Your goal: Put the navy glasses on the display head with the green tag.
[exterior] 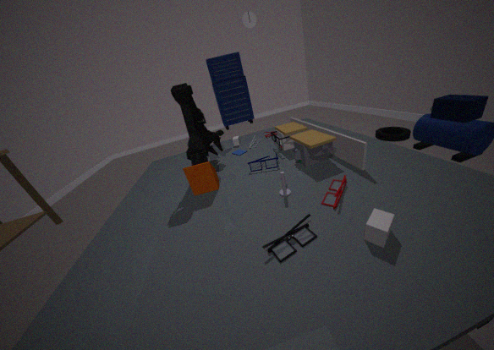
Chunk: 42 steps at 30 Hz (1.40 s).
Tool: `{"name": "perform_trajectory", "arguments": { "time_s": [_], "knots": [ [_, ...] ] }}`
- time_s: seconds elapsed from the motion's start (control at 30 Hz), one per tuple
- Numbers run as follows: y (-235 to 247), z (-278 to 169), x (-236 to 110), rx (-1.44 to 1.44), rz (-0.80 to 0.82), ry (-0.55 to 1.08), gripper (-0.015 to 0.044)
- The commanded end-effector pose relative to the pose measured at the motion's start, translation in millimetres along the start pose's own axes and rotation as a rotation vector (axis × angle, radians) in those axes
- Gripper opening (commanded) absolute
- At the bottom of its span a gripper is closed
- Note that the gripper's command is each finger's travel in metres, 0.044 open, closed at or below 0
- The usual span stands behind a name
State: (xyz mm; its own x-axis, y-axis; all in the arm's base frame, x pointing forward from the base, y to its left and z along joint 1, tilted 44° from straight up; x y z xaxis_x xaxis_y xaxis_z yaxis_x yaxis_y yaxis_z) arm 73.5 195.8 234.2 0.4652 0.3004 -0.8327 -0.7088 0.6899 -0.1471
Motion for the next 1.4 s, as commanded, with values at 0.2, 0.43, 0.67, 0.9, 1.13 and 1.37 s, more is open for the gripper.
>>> {"name": "perform_trajectory", "arguments": {
  "time_s": [0.2,0.43,0.67,0.9,1.13,1.37],
  "knots": [
    [-67,15,67,0.211,0.014,0.28,0.02],
    [-122,7,104,0.401,0.095,0.412,0.02],
    [-190,-20,135,0.664,0.226,0.48,0.02],
    [-262,-67,153,0.959,0.359,0.418,0.02],
    [-324,-136,156,1.247,0.482,0.255,0.02],
    [-334,-153,155,1.303,0.506,0.21,0.02]
  ]
}}
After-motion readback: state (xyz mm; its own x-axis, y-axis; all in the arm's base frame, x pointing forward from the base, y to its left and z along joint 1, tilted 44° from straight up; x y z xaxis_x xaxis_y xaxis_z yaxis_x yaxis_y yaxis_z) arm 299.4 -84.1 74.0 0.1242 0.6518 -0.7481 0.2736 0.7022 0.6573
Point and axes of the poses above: the point midway between the two fingers, 35 mm back from their tips, its own x axis out along the fingers, its own y axis across the jaws, z = x × y, the point moved 5 cm from there along -x, back along the fingers, and after that the axes turned 3 degrees about -x, right-handed, at the moved point
